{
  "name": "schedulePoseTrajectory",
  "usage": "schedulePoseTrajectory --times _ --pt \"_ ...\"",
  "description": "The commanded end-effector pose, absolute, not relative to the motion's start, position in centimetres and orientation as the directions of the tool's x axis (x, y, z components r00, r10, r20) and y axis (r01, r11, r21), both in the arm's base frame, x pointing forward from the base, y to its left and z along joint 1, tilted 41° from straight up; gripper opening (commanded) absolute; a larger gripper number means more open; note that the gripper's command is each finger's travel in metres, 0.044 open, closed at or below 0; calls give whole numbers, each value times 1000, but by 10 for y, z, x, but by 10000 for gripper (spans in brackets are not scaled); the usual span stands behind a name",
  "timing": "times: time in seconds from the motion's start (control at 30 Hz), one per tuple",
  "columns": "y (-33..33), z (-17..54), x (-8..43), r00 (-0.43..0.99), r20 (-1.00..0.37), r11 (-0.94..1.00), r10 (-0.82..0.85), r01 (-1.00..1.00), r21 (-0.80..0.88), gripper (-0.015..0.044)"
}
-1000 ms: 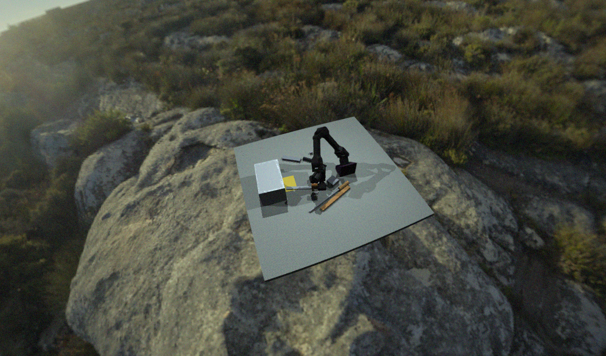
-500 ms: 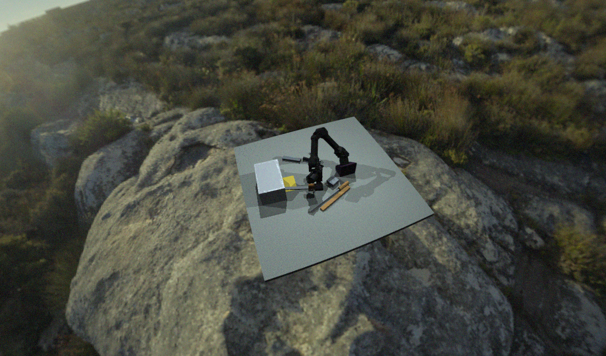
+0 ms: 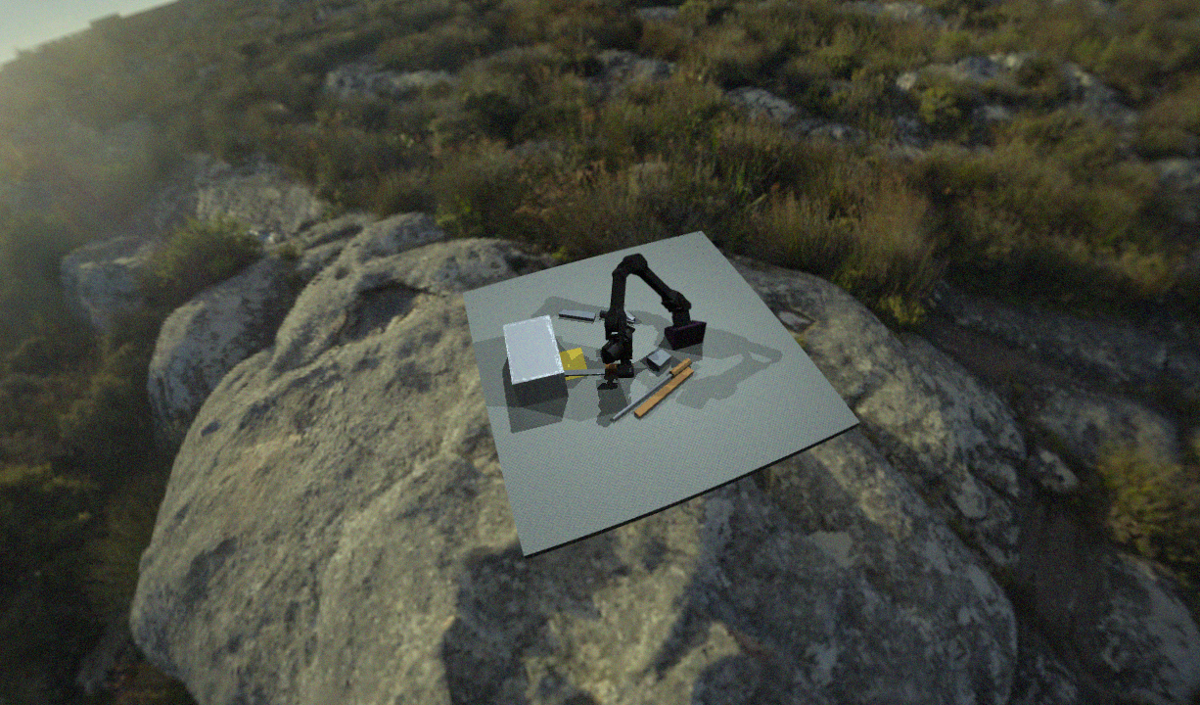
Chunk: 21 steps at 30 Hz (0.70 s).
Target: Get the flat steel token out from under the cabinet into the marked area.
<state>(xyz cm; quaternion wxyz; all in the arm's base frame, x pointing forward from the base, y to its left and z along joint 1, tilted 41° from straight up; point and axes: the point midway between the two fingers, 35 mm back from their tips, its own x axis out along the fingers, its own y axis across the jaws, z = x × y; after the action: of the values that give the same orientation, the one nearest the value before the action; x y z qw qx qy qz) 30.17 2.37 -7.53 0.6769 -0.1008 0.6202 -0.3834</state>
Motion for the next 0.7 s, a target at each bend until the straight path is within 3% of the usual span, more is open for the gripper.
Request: schedulePoseTrajectory --times 0.0,0.67 --pt "21 -74 310 -64 -766 688 -640 397 -608 0" --pt "12 -68 335 -63 -765 687 -641 398 -608 0"
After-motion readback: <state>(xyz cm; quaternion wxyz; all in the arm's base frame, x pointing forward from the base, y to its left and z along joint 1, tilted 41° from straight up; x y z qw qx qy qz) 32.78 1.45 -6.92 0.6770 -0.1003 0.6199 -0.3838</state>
